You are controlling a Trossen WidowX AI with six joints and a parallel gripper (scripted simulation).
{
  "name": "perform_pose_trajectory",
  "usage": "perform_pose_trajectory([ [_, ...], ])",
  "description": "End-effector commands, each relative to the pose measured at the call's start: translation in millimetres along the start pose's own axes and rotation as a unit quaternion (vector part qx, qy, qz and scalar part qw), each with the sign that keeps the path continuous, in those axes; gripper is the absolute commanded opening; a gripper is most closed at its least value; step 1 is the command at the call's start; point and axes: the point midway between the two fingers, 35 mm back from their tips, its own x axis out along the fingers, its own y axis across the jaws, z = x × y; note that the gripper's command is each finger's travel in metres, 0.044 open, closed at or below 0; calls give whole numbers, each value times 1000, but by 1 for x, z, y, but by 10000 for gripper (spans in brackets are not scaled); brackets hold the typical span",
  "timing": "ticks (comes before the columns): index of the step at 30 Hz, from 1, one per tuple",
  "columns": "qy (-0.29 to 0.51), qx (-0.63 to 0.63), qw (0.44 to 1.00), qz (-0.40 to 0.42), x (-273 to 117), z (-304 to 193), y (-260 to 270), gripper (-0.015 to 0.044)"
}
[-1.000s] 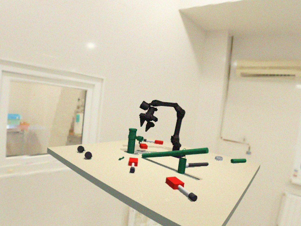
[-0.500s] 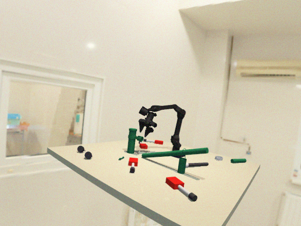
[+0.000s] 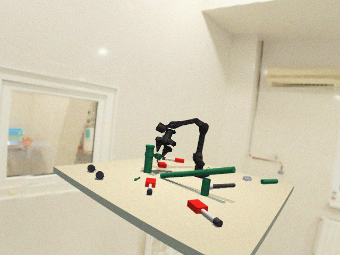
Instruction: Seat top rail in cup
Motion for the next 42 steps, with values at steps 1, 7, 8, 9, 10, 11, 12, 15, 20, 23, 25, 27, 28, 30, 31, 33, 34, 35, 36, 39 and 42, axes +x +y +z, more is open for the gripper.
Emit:
perform_pose_trajectory([
  [1,-1,4,1000,5,8,0,2,440],
  [7,-1,4,1000,4,18,0,2,440],
  [8,-1,4,1000,4,20,0,2,440],
  [9,-1,4,1000,4,21,0,2,440],
  [10,-1,4,1000,4,23,1,3,440],
  [11,-1,4,1000,4,24,1,3,440],
  [12,-1,4,1000,4,26,1,3,440],
  [15,-1,4,1000,4,31,1,3,440],
  [20,-1,4,1000,4,39,2,3,440],
  [23,-1,4,1000,4,44,2,3,440],
  [25,-1,4,1000,4,47,2,4,440],
  [27,-1,4,1000,4,48,2,4,440],
  [28,-1,4,1000,4,48,2,4,440],
  [30,-1,4,1000,4,48,2,4,387],
  [31,-1,4,1000,4,48,2,4,361],
  [33,-1,4,1000,4,48,2,4,309],
  [34,-1,4,1000,4,48,2,4,282],
  [35,-1,4,1000,4,48,2,4,256],
  [36,-1,4,1000,4,48,2,4,230],
  [39,-1,4,1000,4,48,2,4,151],
  [42,-1,4,1000,4,48,2,4,112],
])
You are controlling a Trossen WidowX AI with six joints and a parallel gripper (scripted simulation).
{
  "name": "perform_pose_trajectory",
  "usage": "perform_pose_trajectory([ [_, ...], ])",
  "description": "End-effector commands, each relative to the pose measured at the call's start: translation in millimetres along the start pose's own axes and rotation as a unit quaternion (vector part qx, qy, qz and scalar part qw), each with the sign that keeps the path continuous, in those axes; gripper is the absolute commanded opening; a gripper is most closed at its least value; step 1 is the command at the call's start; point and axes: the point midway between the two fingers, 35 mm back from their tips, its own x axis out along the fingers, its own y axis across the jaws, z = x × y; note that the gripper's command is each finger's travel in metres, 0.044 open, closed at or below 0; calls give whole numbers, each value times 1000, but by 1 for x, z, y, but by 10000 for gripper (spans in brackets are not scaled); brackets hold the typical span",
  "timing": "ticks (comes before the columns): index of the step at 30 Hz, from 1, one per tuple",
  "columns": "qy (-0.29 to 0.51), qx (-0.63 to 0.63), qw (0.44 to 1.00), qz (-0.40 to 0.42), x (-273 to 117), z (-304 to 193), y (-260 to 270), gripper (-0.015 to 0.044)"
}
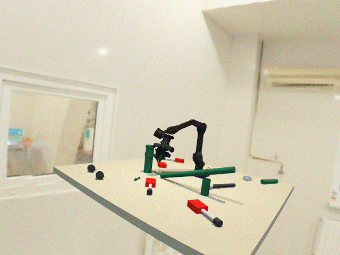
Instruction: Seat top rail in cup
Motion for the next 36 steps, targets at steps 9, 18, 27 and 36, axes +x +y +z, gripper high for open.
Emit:
perform_pose_trajectory([
  [9,14,24,1000,-1,2,-1,-4,0],
  [18,29,49,998,-1,5,-1,-9,0],
  [27,43,74,996,-1,8,-2,-14,0],
  [36,57,99,993,-1,10,-3,-18,0],
])
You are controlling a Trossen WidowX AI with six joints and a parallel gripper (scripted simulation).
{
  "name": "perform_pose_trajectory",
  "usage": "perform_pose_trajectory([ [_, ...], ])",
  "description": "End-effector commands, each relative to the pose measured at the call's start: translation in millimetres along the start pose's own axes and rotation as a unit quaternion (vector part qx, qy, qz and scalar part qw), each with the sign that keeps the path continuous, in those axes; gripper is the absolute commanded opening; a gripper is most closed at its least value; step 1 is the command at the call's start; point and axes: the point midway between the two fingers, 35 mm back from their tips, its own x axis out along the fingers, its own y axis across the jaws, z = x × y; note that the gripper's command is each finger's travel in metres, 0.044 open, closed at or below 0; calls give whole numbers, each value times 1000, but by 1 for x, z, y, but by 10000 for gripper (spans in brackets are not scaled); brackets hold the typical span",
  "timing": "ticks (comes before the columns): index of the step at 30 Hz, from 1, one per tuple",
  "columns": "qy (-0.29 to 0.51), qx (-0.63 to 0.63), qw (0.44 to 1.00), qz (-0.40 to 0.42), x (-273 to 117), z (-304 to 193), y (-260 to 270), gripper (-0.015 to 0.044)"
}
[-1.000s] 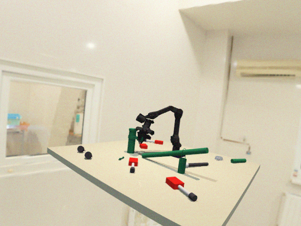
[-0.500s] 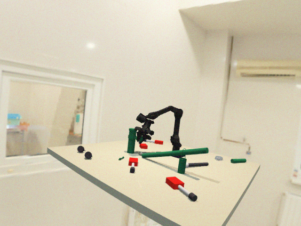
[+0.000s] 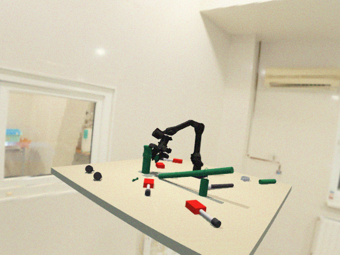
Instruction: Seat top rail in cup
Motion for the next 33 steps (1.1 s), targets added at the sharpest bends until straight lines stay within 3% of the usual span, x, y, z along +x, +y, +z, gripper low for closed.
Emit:
perform_pose_trajectory([
  [1,7,11,1000,0,1,-1,-2,0],
  [27,2,5,1000,0,0,0,-1,0],
  [33,2,5,1000,0,0,0,-1,157],
])
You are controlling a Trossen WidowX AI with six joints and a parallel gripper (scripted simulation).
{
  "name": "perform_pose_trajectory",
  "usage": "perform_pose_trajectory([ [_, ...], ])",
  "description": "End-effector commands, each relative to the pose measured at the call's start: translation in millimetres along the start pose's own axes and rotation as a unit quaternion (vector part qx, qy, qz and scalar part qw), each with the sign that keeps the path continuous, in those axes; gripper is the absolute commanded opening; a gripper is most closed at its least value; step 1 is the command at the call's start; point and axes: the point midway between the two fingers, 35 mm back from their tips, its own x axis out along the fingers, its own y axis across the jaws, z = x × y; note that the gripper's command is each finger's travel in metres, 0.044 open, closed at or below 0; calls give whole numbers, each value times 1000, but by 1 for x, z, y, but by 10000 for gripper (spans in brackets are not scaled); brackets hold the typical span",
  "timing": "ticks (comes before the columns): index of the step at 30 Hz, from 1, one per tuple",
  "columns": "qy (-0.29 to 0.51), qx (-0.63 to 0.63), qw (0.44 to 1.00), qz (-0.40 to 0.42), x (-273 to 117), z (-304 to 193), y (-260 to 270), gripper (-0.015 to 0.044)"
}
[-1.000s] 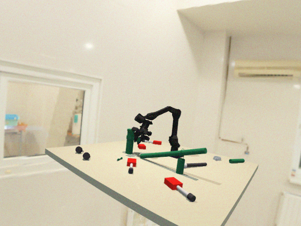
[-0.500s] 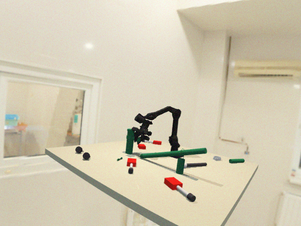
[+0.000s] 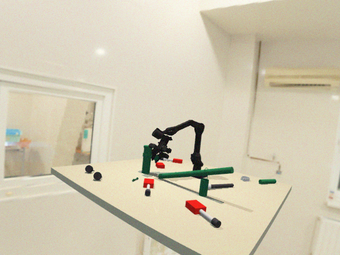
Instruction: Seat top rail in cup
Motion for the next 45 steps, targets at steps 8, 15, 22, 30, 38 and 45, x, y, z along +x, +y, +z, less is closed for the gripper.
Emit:
perform_pose_trajectory([
  [8,1,1,1000,0,-8,9,-6,367],
  [15,2,5,1000,0,-32,37,-19,440],
  [22,-4,100,995,-2,-41,54,-29,440],
  [30,-11,408,913,6,-76,105,-46,440],
  [38,-14,670,742,14,-117,152,-52,440],
  [45,-15,690,724,15,-121,156,-52,440],
])
